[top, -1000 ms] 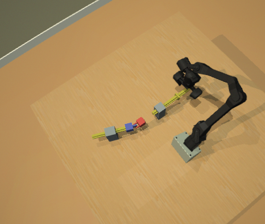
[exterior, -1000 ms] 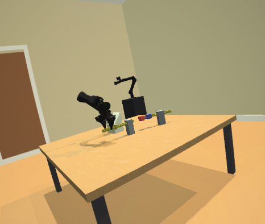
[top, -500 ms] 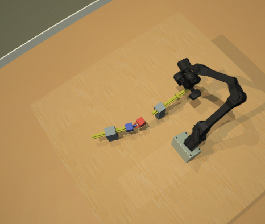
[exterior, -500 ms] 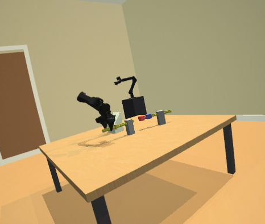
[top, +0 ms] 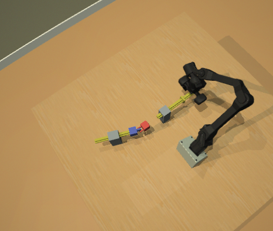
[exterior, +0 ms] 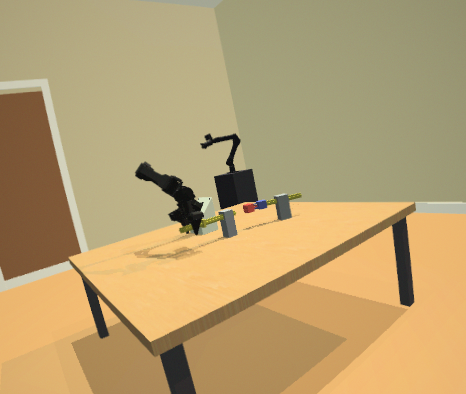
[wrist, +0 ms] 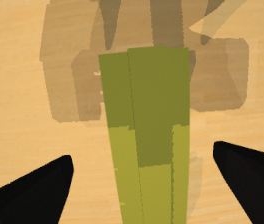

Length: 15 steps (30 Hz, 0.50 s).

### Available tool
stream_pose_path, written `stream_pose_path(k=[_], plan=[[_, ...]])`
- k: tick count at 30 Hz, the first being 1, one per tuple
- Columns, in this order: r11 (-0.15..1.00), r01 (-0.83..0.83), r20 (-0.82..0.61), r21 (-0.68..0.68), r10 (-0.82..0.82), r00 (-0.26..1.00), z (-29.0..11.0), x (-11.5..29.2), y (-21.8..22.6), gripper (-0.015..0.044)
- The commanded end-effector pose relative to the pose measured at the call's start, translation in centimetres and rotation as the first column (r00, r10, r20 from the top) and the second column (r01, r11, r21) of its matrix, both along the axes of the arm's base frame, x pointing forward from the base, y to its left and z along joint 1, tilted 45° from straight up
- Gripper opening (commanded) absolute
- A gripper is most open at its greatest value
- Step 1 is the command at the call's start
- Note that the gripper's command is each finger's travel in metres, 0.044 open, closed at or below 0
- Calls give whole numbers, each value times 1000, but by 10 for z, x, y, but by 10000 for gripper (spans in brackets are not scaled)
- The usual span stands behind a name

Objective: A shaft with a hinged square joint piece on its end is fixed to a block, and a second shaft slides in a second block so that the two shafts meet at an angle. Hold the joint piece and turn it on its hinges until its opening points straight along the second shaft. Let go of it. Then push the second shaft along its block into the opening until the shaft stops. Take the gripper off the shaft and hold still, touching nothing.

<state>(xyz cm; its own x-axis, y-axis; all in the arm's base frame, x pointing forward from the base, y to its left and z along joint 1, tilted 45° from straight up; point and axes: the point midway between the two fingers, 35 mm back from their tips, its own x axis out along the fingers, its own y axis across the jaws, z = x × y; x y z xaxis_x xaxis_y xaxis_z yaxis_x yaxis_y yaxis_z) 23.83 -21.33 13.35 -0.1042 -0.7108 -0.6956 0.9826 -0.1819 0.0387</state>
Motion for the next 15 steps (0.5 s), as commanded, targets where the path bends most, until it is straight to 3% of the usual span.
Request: stream_pose_path(k=[1, 9, 15], plan=[[1000, -4, -5, 4, 4, 1000, -2, -1, -1, 309], [1000, -4, -5, 4, 4, 1000, -2, -1, -1, 102], [1000, -4, -5, 4, 4, 1000, -2, -1, -1, 102]])
